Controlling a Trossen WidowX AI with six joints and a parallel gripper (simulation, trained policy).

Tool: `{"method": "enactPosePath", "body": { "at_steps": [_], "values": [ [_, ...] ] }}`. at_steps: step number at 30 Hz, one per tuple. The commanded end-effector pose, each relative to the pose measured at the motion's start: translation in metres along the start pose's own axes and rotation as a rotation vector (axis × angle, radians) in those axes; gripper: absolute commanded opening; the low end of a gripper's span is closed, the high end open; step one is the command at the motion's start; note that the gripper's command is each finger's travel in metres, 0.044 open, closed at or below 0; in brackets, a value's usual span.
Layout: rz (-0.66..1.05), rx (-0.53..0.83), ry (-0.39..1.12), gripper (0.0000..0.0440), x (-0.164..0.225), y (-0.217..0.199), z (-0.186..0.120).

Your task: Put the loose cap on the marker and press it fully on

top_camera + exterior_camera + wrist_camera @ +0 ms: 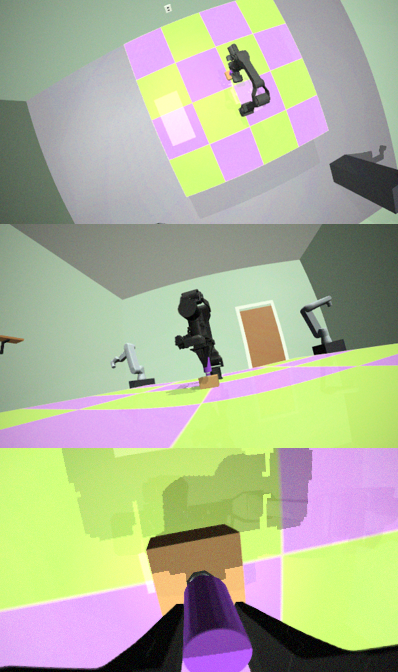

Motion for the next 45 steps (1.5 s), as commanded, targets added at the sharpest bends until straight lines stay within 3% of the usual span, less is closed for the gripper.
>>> {"method": "enactPosePath", "body": {
  "at_steps": [1, 45],
  "values": [
    [-0.015, 0.049, -0.006, 0.0036, -0.001, -0.004, 0.018],
    [-0.085, 0.031, -0.062, 0.0089, -0.014, -0.005, 0.018]
  ]
}}
Point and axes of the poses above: the point midway between the two fingers, 35 mm back from their tips, its own z axis out along the fingers, its own y axis across the jaws, x = y × z, the point moved 1 cm from there along -z, back along the fingers, and after that the axes turned 12 degrees about -z, right-handed, at the moved point
